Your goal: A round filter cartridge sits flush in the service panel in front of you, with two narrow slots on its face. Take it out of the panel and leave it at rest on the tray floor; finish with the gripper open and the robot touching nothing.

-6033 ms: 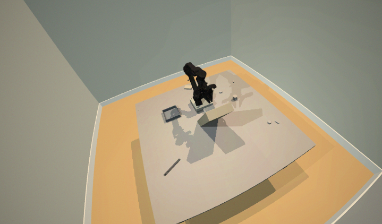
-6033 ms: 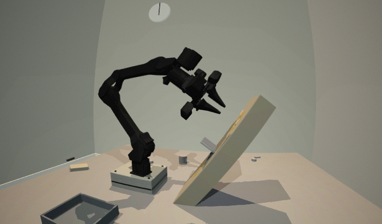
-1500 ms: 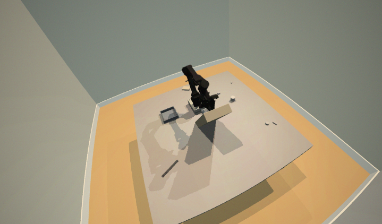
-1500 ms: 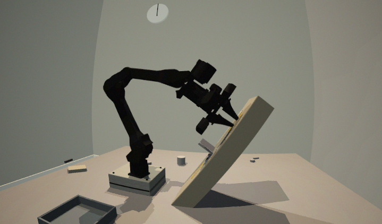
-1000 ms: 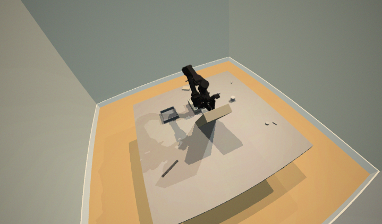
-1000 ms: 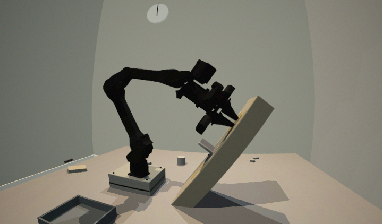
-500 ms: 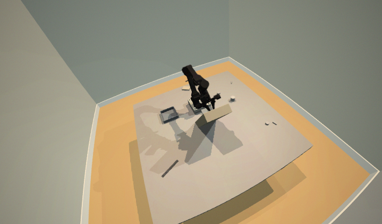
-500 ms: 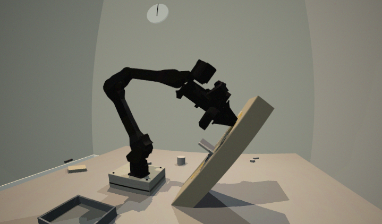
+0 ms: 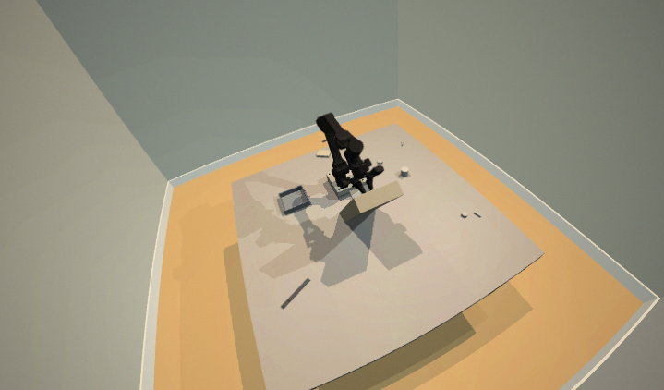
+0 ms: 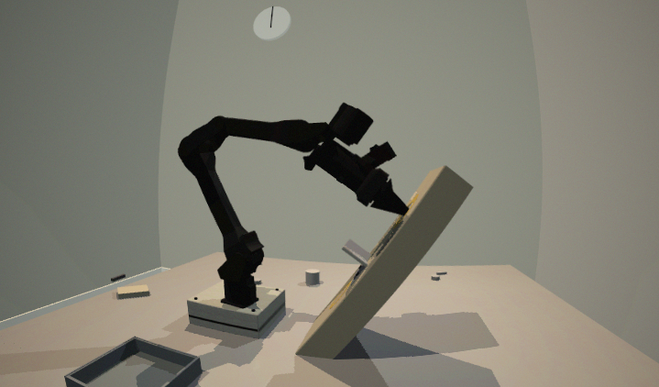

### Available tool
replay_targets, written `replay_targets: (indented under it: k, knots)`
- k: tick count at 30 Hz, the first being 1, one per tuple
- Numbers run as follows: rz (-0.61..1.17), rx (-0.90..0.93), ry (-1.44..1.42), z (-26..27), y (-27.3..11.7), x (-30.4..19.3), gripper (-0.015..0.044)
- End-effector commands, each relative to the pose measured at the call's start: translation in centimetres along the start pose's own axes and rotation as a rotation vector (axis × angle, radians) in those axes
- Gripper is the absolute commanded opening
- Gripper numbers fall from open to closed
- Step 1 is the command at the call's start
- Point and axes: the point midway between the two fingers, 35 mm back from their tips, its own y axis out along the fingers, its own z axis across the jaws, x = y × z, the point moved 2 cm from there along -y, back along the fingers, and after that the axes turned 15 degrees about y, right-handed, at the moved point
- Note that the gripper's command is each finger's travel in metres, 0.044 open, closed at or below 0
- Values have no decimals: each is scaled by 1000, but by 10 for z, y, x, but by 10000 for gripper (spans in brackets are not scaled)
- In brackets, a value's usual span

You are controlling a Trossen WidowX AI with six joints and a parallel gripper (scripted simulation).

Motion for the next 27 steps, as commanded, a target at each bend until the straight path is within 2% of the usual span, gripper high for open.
replay_targets:
  k: [1,8,13,27]
  knots:
    - [-2,-1,-170,0,4,1,0]
    - [-2,-2,-407,0,4,1,0]
    - [-2,-2,-361,0,0,1,0]
    - [4,-2,-266,0,-73,0,0]
